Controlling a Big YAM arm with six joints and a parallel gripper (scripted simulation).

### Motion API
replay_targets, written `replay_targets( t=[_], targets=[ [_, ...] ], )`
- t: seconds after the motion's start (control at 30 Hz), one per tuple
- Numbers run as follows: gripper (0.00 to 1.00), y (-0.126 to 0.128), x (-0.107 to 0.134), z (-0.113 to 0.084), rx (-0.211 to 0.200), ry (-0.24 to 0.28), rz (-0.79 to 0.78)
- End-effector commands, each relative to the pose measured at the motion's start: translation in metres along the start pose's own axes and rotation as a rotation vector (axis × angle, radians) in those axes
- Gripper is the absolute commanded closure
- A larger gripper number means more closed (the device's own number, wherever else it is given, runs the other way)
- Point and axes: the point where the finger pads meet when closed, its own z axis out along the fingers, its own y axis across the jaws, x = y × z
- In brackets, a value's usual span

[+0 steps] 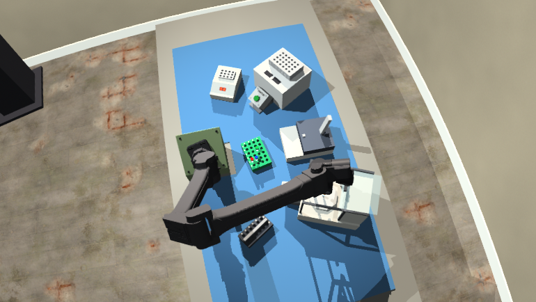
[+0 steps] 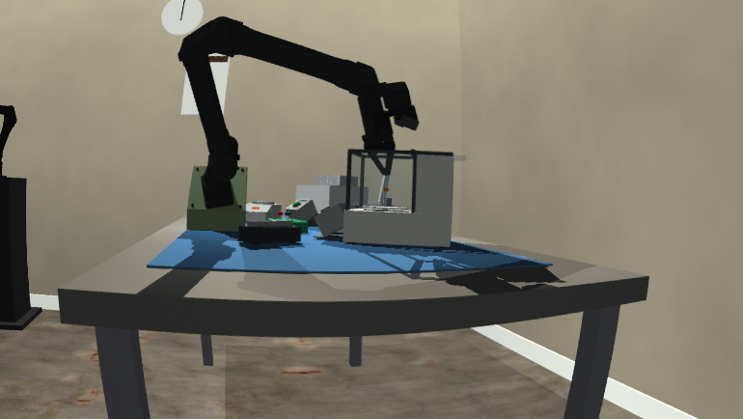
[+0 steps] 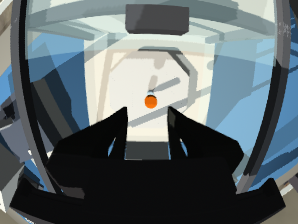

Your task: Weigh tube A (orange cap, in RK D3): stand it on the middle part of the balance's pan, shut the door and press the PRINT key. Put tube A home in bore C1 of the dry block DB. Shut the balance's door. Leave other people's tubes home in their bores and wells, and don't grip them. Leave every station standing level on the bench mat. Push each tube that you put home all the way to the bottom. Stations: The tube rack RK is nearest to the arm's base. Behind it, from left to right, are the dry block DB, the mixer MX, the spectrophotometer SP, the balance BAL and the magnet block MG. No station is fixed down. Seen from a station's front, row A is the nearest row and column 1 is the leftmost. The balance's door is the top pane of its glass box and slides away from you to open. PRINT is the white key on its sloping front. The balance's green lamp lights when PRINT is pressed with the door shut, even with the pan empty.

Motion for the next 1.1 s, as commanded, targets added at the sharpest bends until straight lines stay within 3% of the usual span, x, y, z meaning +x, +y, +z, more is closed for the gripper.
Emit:
replay_targets(
  t=[0.0,0.2,0.3,0.4,0.77,0.87,1.07],
  targets=[
    [0.64,-0.01,-0.026,-0.025,-0.01,-0.049,0.06],
    [0.64,-0.01,-0.028,-0.034,-0.011,-0.047,0.059],
    [0.64,-0.018,-0.027,-0.028,0.002,-0.03,0.074],
    [0.64,-0.01,-0.03,-0.041,-0.011,-0.048,0.059],
    [0.64,-0.008,-0.033,-0.057,-0.011,-0.042,0.055],
    [0.64,-0.014,-0.033,-0.052,-0.001,-0.028,0.066],
    [0.64,-0.004,-0.035,-0.066,-0.011,-0.037,0.046]
  ],
)
